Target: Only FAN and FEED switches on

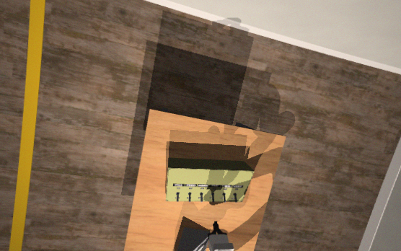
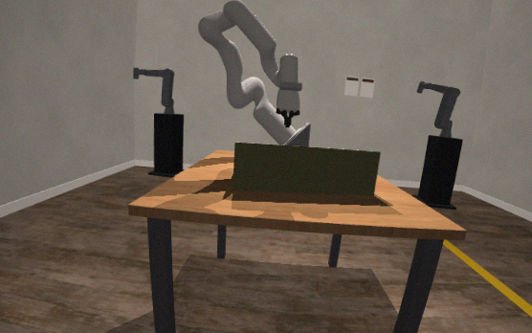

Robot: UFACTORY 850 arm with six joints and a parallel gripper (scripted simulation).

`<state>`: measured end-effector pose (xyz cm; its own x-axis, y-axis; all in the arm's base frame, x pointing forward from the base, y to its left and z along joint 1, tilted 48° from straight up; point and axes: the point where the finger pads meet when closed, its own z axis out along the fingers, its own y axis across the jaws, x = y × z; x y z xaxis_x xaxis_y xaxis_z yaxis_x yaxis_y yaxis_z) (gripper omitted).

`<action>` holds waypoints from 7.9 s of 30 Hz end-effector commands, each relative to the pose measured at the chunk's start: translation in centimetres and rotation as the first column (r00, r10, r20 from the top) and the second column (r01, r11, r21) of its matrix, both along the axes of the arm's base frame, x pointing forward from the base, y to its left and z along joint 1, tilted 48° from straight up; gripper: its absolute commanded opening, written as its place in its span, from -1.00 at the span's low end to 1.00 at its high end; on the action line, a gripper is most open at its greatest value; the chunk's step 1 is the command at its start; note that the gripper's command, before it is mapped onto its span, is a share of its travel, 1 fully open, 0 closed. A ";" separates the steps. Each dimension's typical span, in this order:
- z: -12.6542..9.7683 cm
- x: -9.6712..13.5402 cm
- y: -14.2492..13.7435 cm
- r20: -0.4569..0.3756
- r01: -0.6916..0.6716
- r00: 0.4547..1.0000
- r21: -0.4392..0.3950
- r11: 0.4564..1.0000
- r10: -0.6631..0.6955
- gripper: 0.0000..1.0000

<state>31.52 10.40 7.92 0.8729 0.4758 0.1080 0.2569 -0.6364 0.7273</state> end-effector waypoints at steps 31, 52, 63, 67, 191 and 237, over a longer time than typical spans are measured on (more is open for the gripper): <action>-3.9 2.5 -3.5 0.001 0.000 1.000 0.001 1.000 0.000 -1.00; -7.6 4.7 -6.7 0.001 0.000 1.000 0.001 1.000 0.000 -1.00; -8.0 4.9 -7.0 0.001 0.000 1.000 0.001 1.000 0.000 -1.00; -8.0 4.9 -7.0 0.001 0.000 1.000 0.001 1.000 0.000 -1.00; -7.5 8.3 -5.2 0.001 0.000 1.000 0.001 1.000 0.000 -1.00; -0.9 3.1 0.2 0.001 0.000 1.000 0.001 1.000 0.000 -1.00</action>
